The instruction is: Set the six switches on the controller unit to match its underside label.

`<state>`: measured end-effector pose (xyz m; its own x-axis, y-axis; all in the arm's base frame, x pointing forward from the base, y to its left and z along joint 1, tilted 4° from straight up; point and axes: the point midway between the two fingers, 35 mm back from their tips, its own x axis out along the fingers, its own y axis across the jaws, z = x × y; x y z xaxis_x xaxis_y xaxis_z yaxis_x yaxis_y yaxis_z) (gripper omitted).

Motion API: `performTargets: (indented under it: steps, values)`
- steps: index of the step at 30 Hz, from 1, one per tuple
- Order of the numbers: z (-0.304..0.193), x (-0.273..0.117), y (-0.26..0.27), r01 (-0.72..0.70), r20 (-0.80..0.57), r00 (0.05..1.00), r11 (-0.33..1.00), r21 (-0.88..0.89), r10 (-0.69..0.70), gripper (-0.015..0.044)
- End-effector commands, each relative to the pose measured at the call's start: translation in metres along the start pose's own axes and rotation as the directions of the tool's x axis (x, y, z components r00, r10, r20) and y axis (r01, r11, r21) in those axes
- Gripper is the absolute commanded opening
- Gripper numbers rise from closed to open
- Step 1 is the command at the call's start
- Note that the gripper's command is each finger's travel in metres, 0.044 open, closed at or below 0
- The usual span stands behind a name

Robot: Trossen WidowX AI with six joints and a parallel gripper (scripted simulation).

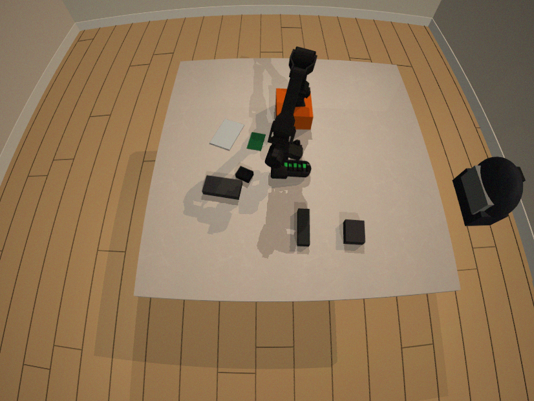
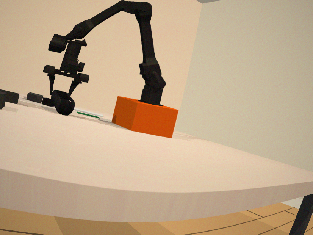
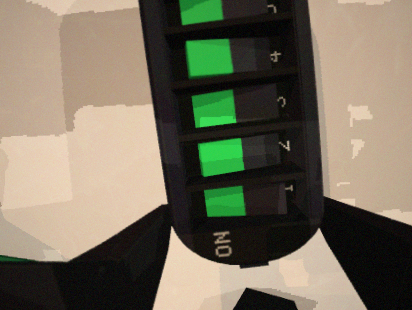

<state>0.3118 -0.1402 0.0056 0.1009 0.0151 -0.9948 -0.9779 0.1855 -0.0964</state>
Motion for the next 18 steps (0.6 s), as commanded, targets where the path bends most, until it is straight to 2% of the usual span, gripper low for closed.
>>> performTargets:
  steps: [1, 18]
  values:
    - [0.002, 0.005, 0.003, -0.011, 0.012, 1.0, 1.0, -0.011, 0.011, 0.0338]
    - [-0.002, 0.018, 0.003, -0.011, 0.012, 1.0, 1.0, -0.011, 0.012, 0.0338]
